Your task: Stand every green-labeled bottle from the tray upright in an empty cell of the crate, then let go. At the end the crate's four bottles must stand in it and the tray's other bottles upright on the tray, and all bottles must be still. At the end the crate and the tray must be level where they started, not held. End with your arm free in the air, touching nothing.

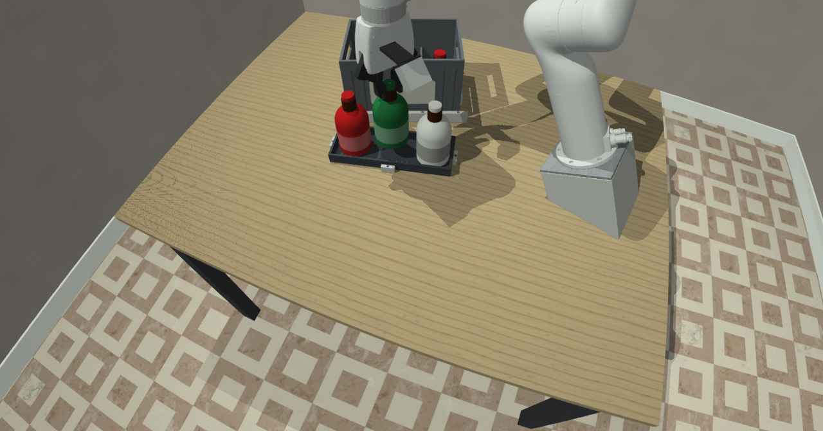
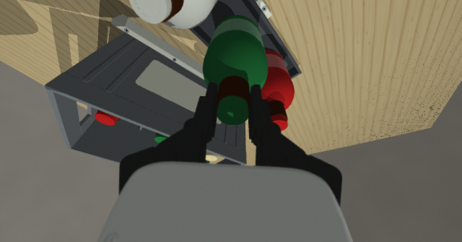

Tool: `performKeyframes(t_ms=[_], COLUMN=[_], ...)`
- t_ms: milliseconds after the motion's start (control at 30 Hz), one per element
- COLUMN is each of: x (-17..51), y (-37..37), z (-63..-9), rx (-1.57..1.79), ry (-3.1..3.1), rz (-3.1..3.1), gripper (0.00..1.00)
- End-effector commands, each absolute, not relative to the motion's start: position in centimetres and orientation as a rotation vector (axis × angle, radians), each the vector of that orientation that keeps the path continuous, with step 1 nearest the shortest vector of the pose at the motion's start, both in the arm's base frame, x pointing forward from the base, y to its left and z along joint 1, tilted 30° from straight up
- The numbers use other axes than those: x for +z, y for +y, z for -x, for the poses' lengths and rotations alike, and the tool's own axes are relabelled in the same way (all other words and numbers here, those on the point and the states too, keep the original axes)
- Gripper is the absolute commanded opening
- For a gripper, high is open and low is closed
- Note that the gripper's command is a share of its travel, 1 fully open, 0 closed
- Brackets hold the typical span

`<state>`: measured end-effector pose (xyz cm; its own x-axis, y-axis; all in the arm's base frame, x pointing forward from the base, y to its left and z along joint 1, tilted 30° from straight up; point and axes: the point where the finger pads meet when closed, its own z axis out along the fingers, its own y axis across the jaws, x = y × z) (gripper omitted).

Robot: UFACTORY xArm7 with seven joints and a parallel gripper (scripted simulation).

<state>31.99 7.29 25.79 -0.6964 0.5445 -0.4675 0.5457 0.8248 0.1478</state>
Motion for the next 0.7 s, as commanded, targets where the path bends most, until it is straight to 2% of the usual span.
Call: performKeyframes(t_ms=[0, 667], x=[26.0, 27.2], y=[7.3, 7.6], z=[-32.0, -31.4], rx=[0.000, 0.000], ry=[2.501, 2.501], rz=[-0.803, -0.803], gripper=[0.00, 0.00])
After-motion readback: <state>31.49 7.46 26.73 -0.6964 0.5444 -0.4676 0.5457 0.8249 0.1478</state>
